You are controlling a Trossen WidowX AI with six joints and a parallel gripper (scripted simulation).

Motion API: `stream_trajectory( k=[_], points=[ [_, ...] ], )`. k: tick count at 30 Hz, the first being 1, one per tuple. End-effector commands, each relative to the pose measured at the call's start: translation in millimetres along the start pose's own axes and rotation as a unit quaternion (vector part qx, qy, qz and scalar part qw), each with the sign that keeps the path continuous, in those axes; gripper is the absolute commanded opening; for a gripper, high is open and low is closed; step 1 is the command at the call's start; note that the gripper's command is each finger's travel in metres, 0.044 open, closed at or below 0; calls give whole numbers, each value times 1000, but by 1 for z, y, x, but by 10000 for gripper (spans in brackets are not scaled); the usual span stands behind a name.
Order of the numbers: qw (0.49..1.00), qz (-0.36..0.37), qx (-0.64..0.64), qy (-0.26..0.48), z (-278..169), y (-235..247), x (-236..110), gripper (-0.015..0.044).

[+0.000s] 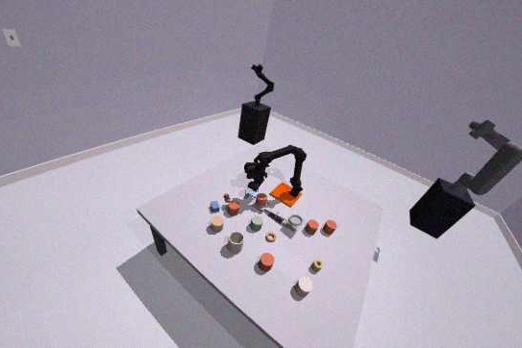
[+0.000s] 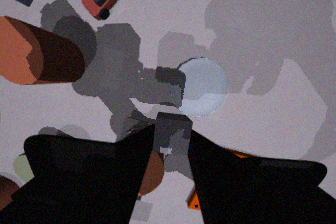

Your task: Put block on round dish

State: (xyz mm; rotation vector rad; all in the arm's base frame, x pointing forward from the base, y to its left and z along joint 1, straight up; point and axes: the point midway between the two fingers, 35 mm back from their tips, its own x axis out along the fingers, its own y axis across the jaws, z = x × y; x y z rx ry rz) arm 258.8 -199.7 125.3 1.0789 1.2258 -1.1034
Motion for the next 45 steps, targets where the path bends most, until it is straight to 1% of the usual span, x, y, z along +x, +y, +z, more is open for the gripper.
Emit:
stream_trajectory(
  k=[1,9,14,23,32,45],
  points=[
    [1000,-2,-7,5,16,-19,10,0],
    [1000,0,-17,6,39,-49,20,0],
    [1000,0,-17,6,39,-49,25,0],
    [1000,0,-17,7,38,-49,61,0],
    [1000,0,-17,7,38,-49,64,0],
    [1000,0,-17,7,38,-49,82,0]
  ],
)
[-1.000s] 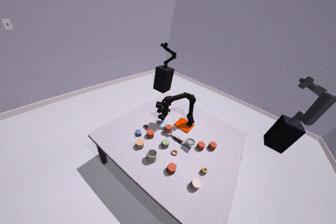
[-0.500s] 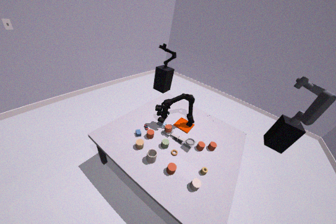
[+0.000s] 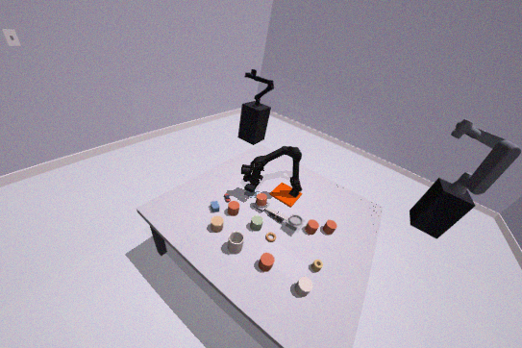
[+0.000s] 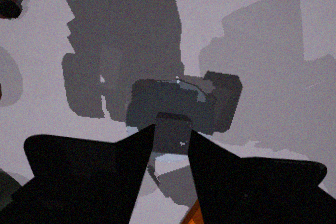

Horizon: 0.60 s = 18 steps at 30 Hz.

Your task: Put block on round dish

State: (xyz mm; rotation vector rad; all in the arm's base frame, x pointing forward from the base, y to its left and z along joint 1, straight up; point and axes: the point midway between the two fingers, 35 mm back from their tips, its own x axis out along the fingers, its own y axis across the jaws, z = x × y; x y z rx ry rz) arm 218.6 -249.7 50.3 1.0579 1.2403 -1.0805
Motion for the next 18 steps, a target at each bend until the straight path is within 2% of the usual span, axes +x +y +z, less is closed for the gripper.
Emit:
stream_trajectory(
  k=[1,16,18],
  points=[
    [1000,0,-2,5,-2,0,7,0],
    [1000,0,0,0,0,0,1,394],
    [1000,0,0,1,0,0,-8,440]
  ],
)
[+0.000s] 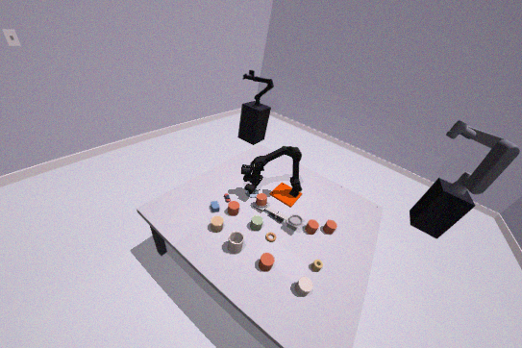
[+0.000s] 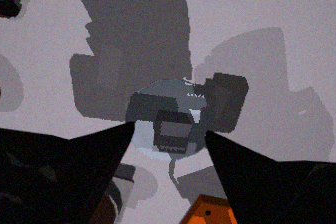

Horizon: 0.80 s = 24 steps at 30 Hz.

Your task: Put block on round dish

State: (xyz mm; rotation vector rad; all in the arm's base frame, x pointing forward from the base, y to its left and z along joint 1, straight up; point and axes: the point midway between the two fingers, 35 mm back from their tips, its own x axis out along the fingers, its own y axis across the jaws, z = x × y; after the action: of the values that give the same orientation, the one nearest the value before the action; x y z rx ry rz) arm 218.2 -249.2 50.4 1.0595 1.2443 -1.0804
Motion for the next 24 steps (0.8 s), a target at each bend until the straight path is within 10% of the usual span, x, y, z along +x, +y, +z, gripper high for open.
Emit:
stream_trajectory(
  k=[1,24],
  points=[
    [1000,1,-1,0,1,1,-20,440],
    [1000,2,0,-4,-2,-2,-101,440]
  ],
)
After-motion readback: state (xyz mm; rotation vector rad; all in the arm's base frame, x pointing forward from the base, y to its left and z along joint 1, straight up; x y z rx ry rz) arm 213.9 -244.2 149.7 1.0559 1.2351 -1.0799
